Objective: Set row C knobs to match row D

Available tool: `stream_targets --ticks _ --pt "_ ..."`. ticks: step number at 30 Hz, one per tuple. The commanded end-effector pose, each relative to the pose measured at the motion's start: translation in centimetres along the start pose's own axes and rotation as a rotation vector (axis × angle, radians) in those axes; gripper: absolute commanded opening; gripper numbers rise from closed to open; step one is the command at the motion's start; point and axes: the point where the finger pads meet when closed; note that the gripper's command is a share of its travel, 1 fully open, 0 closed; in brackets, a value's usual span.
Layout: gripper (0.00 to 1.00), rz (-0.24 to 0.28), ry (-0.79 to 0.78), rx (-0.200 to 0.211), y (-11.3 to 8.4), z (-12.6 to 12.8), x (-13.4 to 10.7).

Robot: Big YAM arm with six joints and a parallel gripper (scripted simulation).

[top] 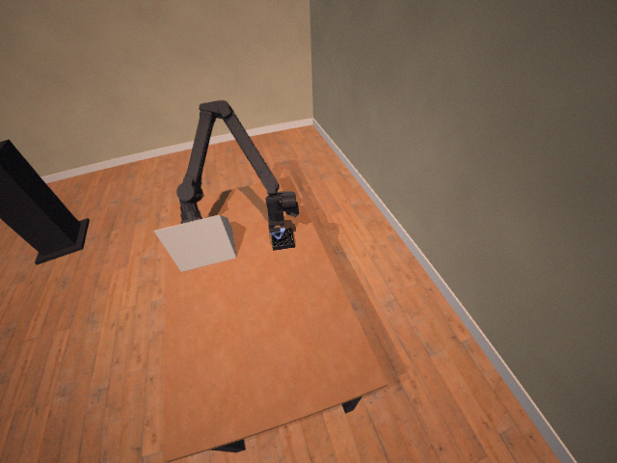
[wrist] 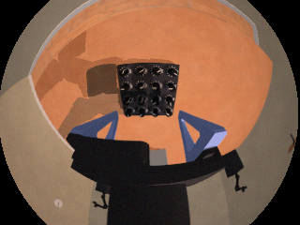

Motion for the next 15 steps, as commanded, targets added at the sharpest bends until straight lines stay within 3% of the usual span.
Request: stream_targets --ticks 1,15 --pt "1.00 -0.027 -0.059 0.005 -0.68 1.02 0.98" --pt "1.00 -0.017 -0.049 0.004 -0.44 0.78 0.75"
Point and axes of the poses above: the point where the finger pads meet when closed, its own y axis out along the fingers, its own z axis across the jaws, x = y × z, and after that the axes turned 10 degrees about y, right-handed
